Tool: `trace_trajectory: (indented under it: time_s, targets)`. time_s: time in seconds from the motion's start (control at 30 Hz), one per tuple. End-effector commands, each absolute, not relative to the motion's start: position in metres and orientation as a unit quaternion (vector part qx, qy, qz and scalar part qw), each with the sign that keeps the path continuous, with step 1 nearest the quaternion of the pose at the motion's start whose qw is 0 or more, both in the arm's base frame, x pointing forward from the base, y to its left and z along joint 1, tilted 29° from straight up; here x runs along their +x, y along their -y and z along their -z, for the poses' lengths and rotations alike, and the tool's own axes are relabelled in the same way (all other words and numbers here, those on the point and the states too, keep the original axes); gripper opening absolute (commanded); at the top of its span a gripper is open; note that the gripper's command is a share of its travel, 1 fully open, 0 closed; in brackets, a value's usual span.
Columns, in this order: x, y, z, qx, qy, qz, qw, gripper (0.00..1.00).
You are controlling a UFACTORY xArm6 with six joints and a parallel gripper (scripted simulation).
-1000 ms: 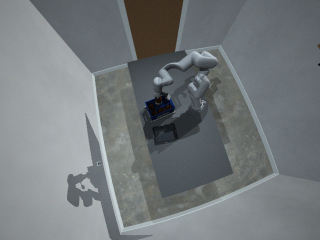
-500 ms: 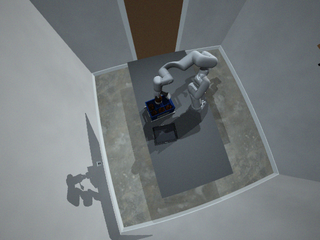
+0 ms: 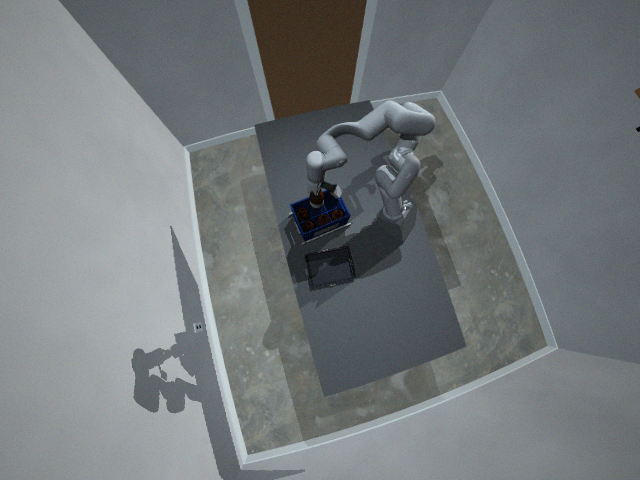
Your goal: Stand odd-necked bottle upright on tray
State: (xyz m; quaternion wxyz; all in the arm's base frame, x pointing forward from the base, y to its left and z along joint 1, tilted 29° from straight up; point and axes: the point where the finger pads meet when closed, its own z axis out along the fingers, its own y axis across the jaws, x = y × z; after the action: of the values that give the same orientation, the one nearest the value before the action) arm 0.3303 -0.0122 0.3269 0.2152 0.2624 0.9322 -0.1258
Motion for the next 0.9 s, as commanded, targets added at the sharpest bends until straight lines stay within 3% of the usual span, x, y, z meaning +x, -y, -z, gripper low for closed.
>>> trace_trajectory:
  time_s: [0.0, 0.87]
  targets:
    - [0.3307, 0.0119, -0.3286, 0.263, -0.932, 0.125, 0.217, 0.00]
    - [0.3279, 0.0090, -0.3359, 0.263, -0.932, 0.125, 0.217, 0.00]
